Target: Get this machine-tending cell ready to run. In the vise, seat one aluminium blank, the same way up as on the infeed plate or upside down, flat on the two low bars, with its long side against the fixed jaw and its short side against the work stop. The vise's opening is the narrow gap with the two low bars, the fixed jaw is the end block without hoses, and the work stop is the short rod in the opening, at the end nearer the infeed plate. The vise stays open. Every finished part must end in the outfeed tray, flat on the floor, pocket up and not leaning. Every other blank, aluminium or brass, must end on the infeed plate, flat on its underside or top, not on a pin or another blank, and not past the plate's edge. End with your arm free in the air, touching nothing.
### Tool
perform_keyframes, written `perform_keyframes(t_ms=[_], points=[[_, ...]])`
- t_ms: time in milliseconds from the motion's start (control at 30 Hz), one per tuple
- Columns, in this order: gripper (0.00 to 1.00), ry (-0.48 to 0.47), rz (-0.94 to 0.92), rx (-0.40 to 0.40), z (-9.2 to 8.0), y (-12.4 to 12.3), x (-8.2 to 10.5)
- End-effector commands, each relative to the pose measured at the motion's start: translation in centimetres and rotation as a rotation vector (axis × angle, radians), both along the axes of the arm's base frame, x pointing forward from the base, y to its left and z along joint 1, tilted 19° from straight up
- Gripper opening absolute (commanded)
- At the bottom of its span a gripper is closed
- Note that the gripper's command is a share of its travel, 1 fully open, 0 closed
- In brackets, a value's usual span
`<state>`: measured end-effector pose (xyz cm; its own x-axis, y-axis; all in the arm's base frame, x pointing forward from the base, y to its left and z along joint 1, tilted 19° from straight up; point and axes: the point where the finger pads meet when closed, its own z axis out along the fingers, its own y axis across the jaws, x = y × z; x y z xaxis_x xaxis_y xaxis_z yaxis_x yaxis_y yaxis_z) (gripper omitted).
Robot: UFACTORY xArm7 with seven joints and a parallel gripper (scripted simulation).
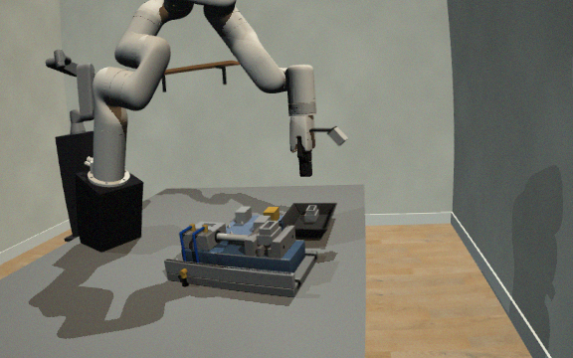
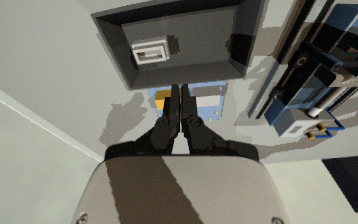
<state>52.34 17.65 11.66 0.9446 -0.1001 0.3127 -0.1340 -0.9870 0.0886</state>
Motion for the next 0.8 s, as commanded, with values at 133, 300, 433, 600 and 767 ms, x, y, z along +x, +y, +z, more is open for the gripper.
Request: perform_keyframes(t_ms=[133, 300, 433, 600, 767], points=[[0.00, -0.003, 0.001, 0.002, -1.1, -0.1, 0.6], [0.00, -0.003, 0.001, 0.002, -2.0, -0.2, 0.9], [0.00, -0.003, 0.001, 0.002, -2.5, -0.2, 1.0], [0.00, -0.003, 0.001, 0.002, -3.0, -0.3, 1.2], [0.00, -0.003, 0.001, 0.002, -3.5, -0.4, 1.4]])
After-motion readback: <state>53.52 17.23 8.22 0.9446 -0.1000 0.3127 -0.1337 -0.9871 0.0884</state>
